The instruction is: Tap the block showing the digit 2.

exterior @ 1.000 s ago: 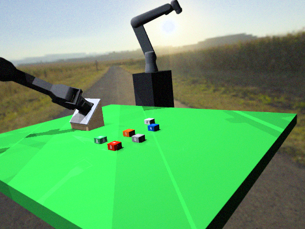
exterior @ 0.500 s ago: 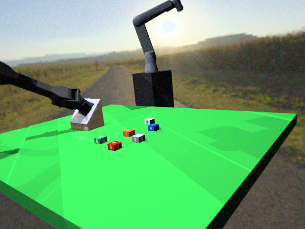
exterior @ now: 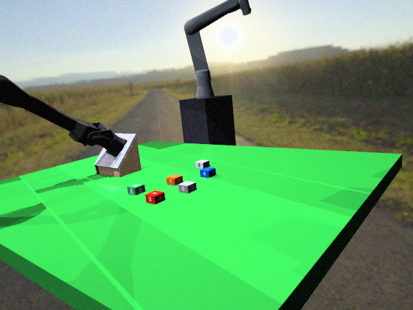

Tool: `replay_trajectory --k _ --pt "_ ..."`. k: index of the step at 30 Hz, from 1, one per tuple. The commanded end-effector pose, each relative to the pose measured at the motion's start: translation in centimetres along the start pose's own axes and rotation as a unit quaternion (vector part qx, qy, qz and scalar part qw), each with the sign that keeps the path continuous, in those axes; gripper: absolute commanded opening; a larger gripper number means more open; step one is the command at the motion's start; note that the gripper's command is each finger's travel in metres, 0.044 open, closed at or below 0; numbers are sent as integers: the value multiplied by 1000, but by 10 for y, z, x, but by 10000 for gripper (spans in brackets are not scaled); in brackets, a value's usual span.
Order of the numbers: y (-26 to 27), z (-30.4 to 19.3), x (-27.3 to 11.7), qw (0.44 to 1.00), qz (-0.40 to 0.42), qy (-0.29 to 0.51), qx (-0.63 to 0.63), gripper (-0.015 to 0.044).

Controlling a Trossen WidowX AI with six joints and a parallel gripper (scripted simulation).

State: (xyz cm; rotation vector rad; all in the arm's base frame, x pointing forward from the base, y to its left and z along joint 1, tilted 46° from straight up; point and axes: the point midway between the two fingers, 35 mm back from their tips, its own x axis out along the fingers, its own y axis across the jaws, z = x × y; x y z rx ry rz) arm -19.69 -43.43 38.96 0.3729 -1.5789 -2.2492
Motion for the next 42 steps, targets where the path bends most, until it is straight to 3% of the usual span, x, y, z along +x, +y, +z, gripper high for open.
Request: replay_trajectory --k 1,7,13,22,29,36,42 --pt "17 -38 -51 993 30 85 -75 400" --pt "48 -85 -157 952 117 226 -170 400" --pt "56 -111 -278 873 218 354 -256 400" --pt "-11 -119 -453 705 312 523 -363 400" --pt "-101 -91 -495 567 321 547 -526 400" --pt "-180 -40 -560 367 407 520 -655 400" --pt "-236 17 -587 187 491 443 -727 400"
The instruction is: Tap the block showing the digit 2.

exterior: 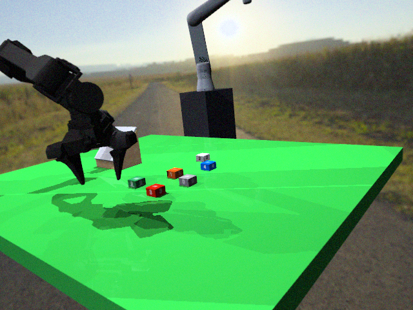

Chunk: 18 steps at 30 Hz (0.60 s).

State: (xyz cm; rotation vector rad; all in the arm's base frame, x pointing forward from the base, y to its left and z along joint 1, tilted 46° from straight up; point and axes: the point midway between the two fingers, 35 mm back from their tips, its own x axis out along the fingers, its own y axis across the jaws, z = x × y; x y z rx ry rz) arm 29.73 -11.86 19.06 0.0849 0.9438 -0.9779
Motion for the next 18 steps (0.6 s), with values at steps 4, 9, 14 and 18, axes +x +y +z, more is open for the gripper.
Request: replay_trajectory --k 4,9,14,18 --pt "33 -67 -34 969 -2 29 -246 400" --pt "40 -109 -60 909 -16 27 -416 400" --pt "39 -122 -69 881 -24 23 -472 400" --pt "39 -122 -69 881 -24 23 -472 400"
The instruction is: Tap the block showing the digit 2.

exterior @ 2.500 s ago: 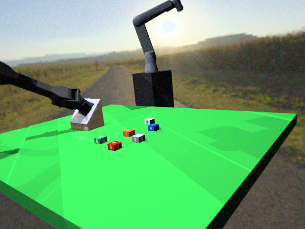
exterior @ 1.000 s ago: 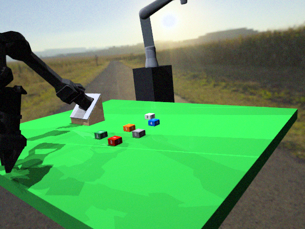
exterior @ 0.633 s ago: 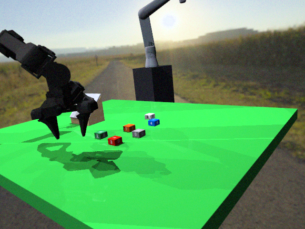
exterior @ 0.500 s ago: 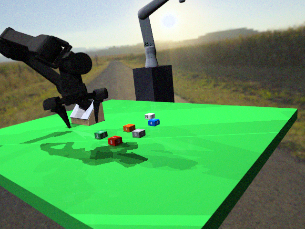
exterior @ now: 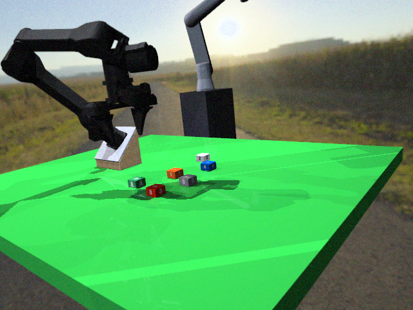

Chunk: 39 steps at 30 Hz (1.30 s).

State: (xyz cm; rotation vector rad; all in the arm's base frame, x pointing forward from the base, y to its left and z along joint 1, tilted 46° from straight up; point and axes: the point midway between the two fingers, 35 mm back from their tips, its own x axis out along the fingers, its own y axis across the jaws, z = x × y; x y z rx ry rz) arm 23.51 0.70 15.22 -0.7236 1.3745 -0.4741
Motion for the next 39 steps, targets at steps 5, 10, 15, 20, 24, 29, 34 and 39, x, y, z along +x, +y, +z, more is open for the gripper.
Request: replay_trajectory --k 5,10,15,20,24,29,34,39 --pt "0 -2 1 1000 -5 3 -9 400" --pt "0 -2 1 1000 -5 3 -9 400" --pt "0 -2 1 1000 -5 3 -9 400" --pt "18 8 0 1000 -3 2 -9 400" --pt "73 27 0 1000 -1 2 -9 400" --pt "108 33 1 1000 -2 2 -8 400" --pt "108 33 1 1000 -2 2 -8 400" --pt "108 33 1 1000 -2 2 -8 400"
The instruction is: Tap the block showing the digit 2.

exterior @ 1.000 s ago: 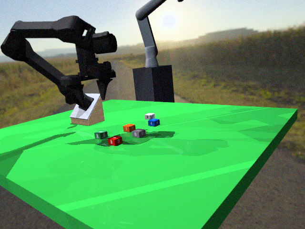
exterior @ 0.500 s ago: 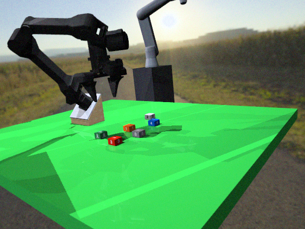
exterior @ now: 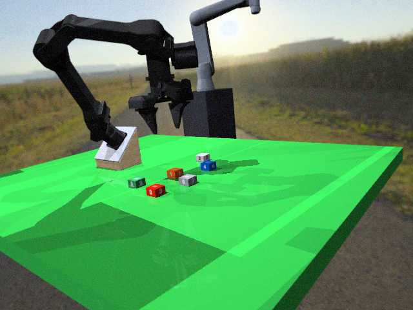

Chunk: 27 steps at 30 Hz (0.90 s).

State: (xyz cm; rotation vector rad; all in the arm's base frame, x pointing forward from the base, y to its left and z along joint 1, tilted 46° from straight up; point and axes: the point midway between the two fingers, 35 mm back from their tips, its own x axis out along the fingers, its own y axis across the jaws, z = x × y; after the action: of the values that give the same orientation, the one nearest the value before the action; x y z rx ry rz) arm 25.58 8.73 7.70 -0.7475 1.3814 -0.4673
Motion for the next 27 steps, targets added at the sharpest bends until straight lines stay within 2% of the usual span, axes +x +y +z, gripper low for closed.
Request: replay_trajectory --k 1,11,20,27 --pt "1 0 0 1000 2 1 3 400" --pt "4 0 0 1000 2 1 3 400" --pt "146 -18 -3 1000 7 0 3 400" --pt "157 -22 -2 1000 6 0 3 400"
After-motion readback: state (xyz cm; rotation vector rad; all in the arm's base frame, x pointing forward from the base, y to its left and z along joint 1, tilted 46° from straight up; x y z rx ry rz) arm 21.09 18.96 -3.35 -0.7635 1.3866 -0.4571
